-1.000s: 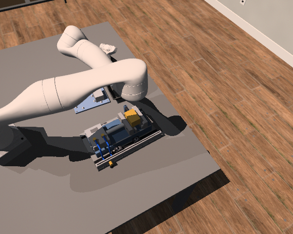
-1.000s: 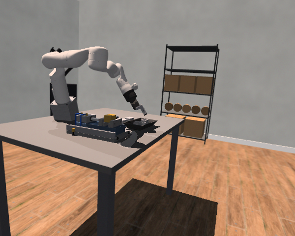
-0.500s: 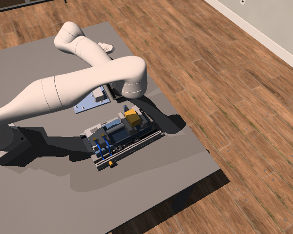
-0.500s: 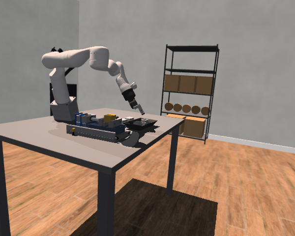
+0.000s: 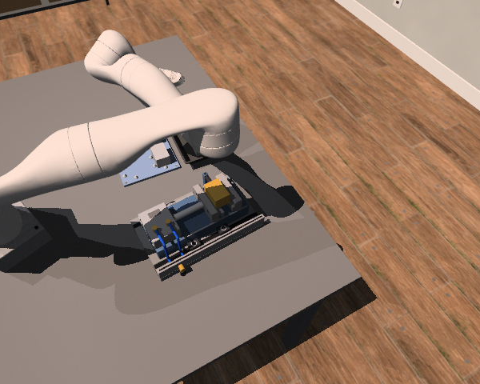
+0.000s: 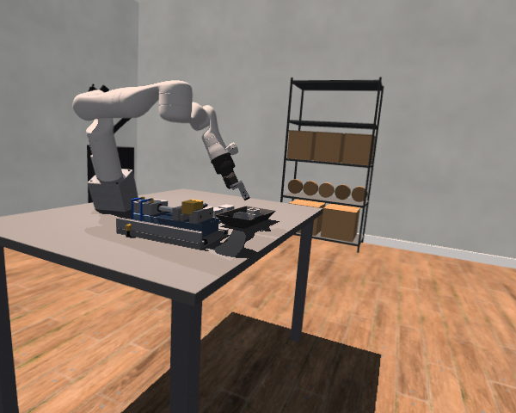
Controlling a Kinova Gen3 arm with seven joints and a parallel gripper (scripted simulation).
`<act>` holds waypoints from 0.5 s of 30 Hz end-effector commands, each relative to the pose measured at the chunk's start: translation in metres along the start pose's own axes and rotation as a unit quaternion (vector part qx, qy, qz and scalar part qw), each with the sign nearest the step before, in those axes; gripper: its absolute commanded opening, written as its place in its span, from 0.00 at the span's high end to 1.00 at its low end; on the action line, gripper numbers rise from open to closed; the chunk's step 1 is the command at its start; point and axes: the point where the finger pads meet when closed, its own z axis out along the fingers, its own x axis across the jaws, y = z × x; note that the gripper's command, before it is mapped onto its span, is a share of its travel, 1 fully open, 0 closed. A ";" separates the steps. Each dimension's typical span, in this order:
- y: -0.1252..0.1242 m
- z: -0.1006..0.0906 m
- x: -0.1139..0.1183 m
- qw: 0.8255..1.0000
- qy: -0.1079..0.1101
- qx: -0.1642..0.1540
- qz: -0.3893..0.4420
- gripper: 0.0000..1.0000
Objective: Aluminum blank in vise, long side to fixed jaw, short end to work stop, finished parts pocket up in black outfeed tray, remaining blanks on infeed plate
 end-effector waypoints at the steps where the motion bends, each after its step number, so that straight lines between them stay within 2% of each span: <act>1: 0.003 -0.006 -0.003 1.000 -0.001 -0.008 0.004 0.00; 14: 0.007 -0.010 -0.006 1.000 -0.002 -0.018 0.006 0.00; 15: 0.012 -0.015 -0.008 1.000 -0.003 -0.028 0.009 0.00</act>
